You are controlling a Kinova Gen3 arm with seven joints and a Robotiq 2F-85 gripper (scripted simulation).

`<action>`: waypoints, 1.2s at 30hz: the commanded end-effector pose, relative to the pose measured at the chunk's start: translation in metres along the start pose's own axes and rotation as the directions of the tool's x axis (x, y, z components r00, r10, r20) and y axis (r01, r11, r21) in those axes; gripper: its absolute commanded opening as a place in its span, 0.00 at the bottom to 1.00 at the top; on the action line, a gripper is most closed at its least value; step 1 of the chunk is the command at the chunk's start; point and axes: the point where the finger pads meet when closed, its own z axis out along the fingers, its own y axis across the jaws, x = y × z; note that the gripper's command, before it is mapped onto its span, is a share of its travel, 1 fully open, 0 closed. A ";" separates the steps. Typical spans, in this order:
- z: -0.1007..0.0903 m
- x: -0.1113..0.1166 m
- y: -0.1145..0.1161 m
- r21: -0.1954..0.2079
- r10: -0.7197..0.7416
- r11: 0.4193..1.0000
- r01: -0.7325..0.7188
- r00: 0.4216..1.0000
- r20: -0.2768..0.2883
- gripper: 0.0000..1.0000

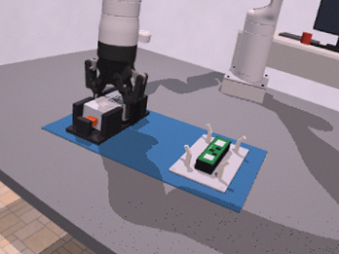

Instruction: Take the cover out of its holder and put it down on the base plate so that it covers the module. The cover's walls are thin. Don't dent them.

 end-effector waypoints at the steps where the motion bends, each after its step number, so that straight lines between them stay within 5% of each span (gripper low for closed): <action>1: -0.001 -0.001 0.000 0.000 0.000 1.000 0.000 1.000 0.002 0.70; 7: -0.001 -0.001 0.000 0.000 0.000 1.000 0.000 1.000 0.002 0.70; 8: -0.001 -0.001 0.000 0.000 0.000 1.000 0.000 1.000 0.002 0.00; 36: -0.002 -0.001 -0.001 0.001 0.001 1.000 -0.001 1.000 0.003 0.00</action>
